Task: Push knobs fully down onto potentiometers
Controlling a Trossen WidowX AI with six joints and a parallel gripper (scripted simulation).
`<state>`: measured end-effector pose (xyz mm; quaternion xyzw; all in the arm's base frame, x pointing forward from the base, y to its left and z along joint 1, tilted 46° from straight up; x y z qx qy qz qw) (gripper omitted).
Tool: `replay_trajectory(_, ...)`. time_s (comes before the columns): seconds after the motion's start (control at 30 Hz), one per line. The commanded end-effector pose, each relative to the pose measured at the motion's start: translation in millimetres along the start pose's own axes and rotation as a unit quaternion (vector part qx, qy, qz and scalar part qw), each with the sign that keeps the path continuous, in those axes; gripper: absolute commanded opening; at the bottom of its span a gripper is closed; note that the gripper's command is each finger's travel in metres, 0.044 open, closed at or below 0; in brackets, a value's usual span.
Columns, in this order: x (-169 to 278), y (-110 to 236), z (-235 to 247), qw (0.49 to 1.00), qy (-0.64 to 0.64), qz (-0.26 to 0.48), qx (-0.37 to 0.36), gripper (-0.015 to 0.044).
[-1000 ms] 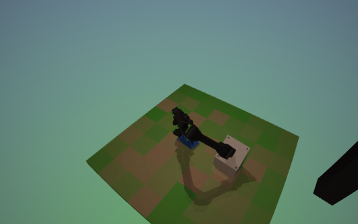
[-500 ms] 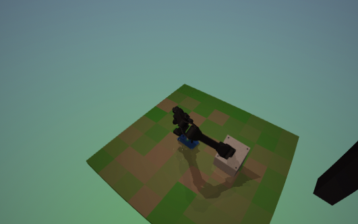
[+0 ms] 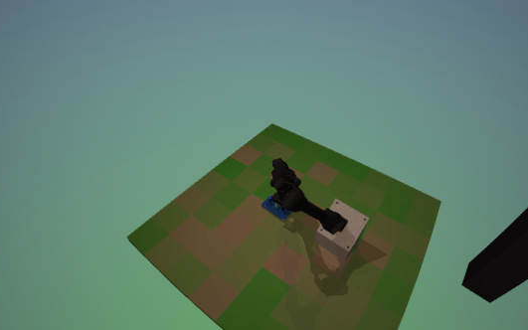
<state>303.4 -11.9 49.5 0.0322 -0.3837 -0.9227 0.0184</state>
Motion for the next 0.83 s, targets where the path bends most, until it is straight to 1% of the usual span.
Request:
replay_trajectory(0.0,53.2,2.5,-1.0,1.0,0.002,0.003,0.002,0.044)
replay_trajectory(0.1,88.9,0.7,-0.1,1.0,0.001,0.002,-0.002,0.044)
replay_trajectory(0.17,97.3,-0.1,0.4,1.0,0.001,0.002,-0.003,0.044)
replay_trajectory(0.8,97.3,-0.1,0.4,1.0,0.001,0.002,-0.003,0.044)
Point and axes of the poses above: the point midway between the two fingers, 35 mm back from their tips, its own y axis back along the fingers, its own z axis across the jaws, x = y × z, the point moved 7 cm from there along y, back along the fingers, and after that the axes turned 3 degrees about -y, right-handed, at the moved point
